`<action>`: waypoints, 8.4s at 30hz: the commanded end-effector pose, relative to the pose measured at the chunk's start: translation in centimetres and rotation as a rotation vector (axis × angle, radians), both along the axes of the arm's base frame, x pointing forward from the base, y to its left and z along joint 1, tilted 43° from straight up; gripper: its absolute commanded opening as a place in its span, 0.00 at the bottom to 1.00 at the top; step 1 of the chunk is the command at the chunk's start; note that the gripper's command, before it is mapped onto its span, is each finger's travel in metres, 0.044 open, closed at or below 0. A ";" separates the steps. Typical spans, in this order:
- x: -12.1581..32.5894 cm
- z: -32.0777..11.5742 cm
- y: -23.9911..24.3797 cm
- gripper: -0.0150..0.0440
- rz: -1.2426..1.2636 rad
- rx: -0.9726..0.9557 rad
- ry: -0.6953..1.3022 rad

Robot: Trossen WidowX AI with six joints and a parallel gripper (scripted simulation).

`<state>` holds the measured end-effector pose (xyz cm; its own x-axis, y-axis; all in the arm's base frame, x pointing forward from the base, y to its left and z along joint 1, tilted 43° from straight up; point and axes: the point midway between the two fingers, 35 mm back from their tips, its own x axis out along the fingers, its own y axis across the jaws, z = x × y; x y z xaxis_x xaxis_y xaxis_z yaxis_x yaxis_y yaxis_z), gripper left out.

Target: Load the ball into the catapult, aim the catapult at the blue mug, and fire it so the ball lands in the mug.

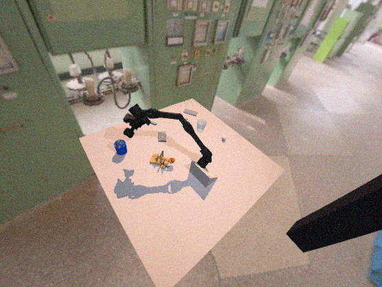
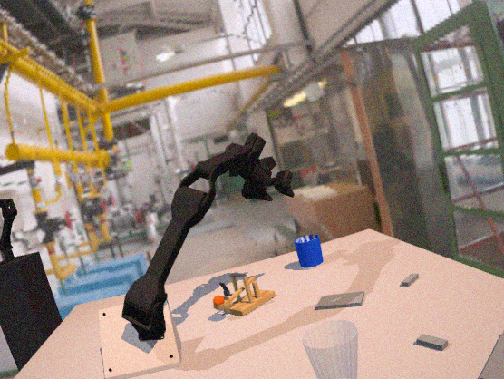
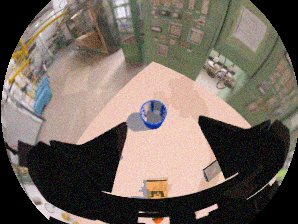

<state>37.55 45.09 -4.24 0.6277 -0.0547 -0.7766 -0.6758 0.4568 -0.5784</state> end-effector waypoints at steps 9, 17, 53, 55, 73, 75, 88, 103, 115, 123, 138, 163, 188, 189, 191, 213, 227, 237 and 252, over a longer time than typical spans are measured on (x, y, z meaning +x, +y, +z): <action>0.2 0.3 0.2 1.00 0.003 0.005 -0.011; 0.2 0.3 0.2 0.64 0.003 0.005 -0.011; -7.9 -3.7 -2.7 0.25 0.265 -0.393 0.109; -9.0 -4.1 -3.2 0.25 0.303 -0.448 0.126; -17.7 -6.3 -9.3 0.25 0.648 -0.927 0.283; -18.5 -6.4 -10.0 0.25 0.686 -0.976 0.303; -23.1 -6.1 -15.3 0.25 0.917 -1.341 0.407; -26.5 -3.9 -21.7 0.25 1.150 -1.790 0.526; -27.3 -2.5 -24.0 0.25 1.223 -1.960 0.573; -27.2 -3.1 -24.4 0.25 1.223 -1.960 0.573; -26.8 -5.2 -25.8 0.25 1.223 -1.960 0.573; -26.1 -8.3 -28.5 0.25 1.222 -1.960 0.573; -25.6 -11.5 -32.1 0.25 1.221 -1.961 0.573; -25.6 -11.5 -32.1 0.25 1.221 -1.961 0.573; -25.6 -11.5 -31.8 0.25 1.221 -1.961 0.573; -29.1 -7.5 -19.7 0.61 1.180 -1.789 0.530; -25.7 -9.1 -14.6 1.00 0.997 -1.411 0.434; -22.3 -9.3 -10.9 1.00 0.845 -1.148 0.375; -15.7 -8.1 -6.2 1.00 0.594 -0.781 0.270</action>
<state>20.15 37.70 -12.81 0.5322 -0.3805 -0.7563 -0.7993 -0.5202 -0.3007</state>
